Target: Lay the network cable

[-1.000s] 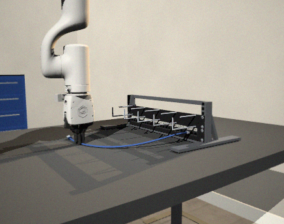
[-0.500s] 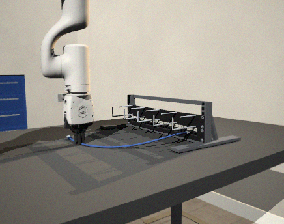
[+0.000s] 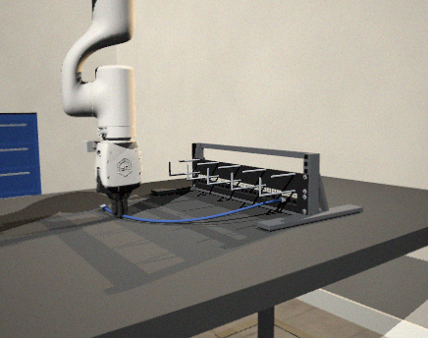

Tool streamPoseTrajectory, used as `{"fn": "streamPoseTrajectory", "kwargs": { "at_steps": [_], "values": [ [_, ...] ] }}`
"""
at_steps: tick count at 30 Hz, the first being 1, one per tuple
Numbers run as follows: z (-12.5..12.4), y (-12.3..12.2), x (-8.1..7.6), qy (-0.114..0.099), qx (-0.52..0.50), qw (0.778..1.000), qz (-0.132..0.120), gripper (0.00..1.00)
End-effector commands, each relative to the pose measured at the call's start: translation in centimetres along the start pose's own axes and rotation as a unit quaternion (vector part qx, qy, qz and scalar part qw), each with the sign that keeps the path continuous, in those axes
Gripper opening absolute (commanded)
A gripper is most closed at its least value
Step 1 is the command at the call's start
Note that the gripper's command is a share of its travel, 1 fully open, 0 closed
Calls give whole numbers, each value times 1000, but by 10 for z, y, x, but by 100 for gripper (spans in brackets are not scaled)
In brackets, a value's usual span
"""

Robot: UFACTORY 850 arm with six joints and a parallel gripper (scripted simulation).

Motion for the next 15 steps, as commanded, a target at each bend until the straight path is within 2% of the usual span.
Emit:
{"fn": "streamPoseTrajectory", "kwargs": {
  "at_steps": [1, 15],
  "values": [
    [1, 0, -3, 0, 0, 1000, 0, 0],
    [1, 0, -16, 0, 0, 1000, 0, 0]
  ]
}}
Point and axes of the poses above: the point where the finger pads meet when closed, its own x axis out along the fingers, its own z axis across the jaws, y = z × x, the point moved 8 cm from there along -x, back along the fingers, and after that the axes turned 6 degrees about x, right-handed, at the moved point
